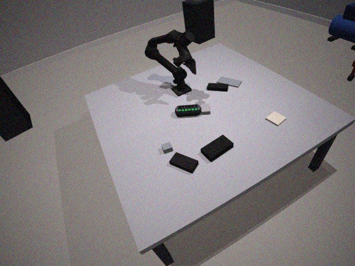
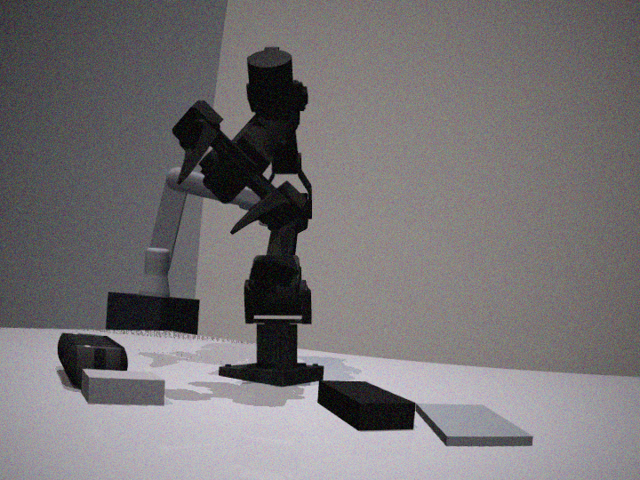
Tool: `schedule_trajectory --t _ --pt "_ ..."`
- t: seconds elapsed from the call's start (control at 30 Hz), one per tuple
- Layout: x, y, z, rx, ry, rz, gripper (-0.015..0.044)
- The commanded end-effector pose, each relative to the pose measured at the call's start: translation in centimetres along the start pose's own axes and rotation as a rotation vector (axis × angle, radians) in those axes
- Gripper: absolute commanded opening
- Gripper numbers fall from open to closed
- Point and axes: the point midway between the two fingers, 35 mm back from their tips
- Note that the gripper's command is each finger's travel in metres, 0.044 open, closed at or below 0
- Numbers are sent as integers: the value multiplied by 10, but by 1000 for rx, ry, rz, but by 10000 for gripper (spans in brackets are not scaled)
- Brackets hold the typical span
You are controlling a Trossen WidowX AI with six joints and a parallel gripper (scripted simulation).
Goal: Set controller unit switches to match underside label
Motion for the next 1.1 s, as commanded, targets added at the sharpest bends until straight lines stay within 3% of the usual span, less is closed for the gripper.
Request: schedule_trajectory --t 0.0,0.47,1.07 --pt "0 0 0 0 0 0 374" --pt "-33 -6 28 42 -206 -157 6" --pt "-124 28 64 41 -601 -309 0"
Point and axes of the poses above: the point midway between the two fingers, 35 mm back from their tips, its own x axis back along the fingers, its own z axis across the jaws, y = z × x, and after that the axes turned 8 degrees about x, right-handed
